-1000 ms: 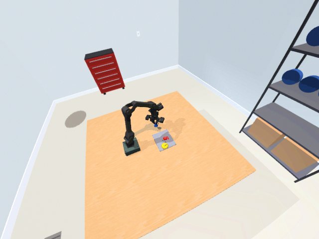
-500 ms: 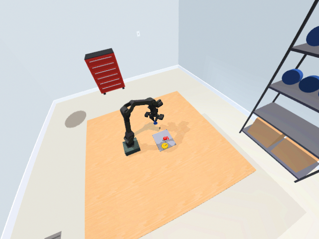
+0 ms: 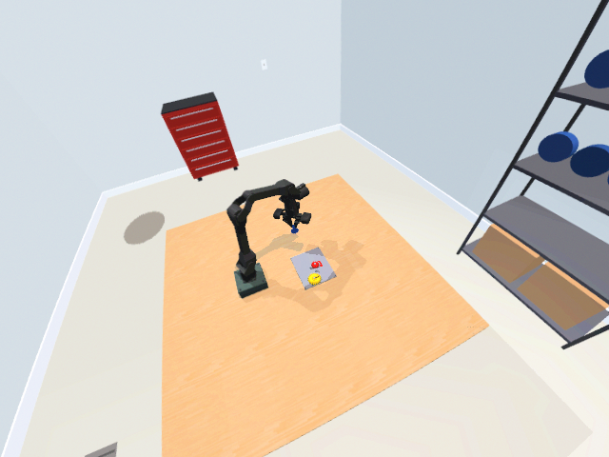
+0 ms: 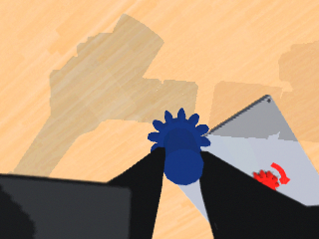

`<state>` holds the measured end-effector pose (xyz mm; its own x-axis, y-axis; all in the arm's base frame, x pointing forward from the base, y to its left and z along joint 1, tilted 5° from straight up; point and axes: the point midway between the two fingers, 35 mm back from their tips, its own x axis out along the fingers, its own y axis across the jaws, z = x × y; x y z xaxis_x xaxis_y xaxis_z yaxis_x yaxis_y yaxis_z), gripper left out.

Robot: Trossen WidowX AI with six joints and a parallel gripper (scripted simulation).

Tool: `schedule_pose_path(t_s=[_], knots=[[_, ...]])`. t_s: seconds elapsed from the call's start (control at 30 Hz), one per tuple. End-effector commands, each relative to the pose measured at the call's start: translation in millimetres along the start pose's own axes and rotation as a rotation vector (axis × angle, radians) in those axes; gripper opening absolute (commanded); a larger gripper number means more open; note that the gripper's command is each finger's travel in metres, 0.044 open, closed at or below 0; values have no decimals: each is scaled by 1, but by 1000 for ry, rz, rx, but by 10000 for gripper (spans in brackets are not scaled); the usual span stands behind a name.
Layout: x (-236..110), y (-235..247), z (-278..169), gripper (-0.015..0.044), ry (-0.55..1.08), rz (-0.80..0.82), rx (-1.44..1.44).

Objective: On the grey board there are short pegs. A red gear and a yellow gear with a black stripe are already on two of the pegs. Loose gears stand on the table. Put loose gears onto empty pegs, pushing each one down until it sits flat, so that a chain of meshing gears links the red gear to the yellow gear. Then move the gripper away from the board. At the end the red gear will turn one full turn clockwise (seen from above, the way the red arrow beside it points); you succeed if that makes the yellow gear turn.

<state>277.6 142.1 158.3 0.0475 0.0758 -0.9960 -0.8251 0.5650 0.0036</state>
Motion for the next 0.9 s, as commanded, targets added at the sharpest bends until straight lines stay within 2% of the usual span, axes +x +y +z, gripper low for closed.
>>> schedule_pose_path(t_s=[0.0, 0.2, 0.87], knots=[[-14, 2, -1, 0, -10, -2, -2], [-21, 3, -3, 0, -10, -2, -2], [-1, -39, -21, 0, -5, -4, 9]])
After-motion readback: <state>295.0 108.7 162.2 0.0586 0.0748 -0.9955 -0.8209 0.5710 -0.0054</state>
